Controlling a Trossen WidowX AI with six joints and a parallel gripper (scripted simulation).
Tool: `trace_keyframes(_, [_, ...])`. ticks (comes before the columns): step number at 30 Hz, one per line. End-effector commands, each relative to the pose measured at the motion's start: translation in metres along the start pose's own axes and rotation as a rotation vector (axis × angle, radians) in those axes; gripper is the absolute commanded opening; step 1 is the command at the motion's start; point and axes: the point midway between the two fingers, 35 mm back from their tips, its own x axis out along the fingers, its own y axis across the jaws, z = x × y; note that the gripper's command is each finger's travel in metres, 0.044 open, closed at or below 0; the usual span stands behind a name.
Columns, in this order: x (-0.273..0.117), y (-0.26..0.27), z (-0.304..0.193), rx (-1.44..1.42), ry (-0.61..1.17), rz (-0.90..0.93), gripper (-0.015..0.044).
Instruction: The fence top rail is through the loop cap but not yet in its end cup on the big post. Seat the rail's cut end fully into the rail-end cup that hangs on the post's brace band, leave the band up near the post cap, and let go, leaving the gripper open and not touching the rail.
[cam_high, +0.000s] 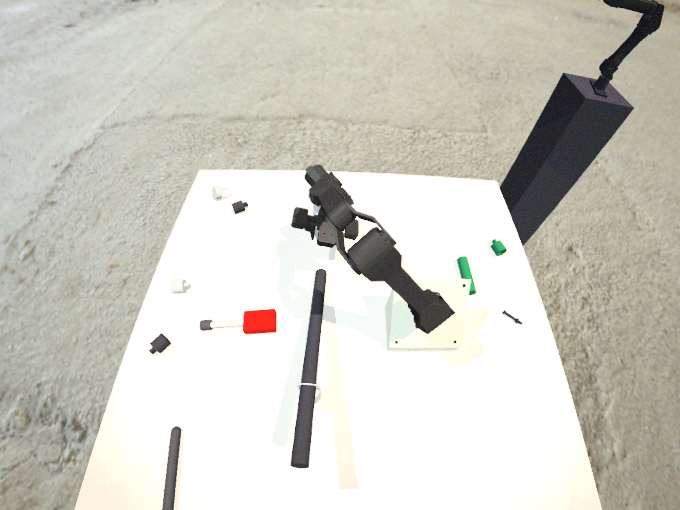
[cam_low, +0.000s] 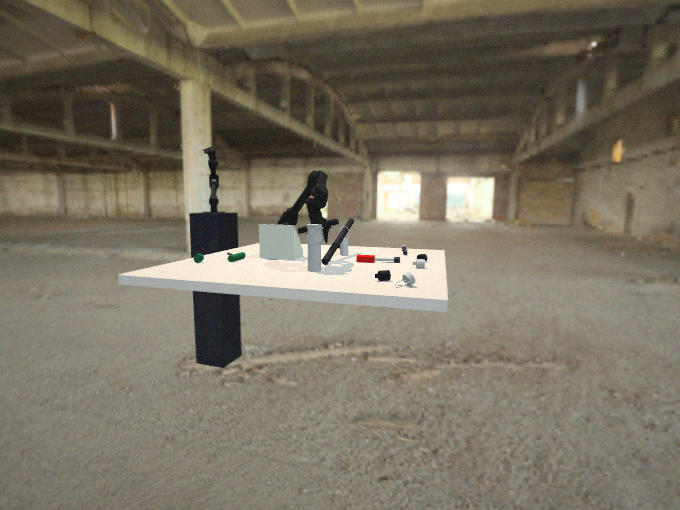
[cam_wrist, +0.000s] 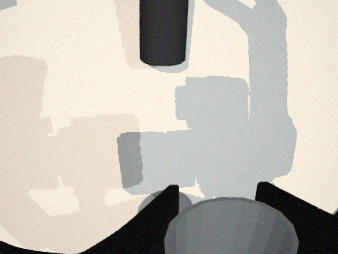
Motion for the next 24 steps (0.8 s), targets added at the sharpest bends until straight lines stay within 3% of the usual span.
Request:
trace_keyframes(1, [0.0,0.0,0.0,0.001,0.0,0.0,0.0])
trace_keyframes(6, [0.0,0.0,0.0,0.001,0.0,0.0,0.0])
trace_keyframes(22, [-0.014,-0.005,0.014,0.004,0.0,0.0,0.042])
trace_keyframes(24, [-0.021,-0.006,0.02,0.006,0.001,0.0,0.044])
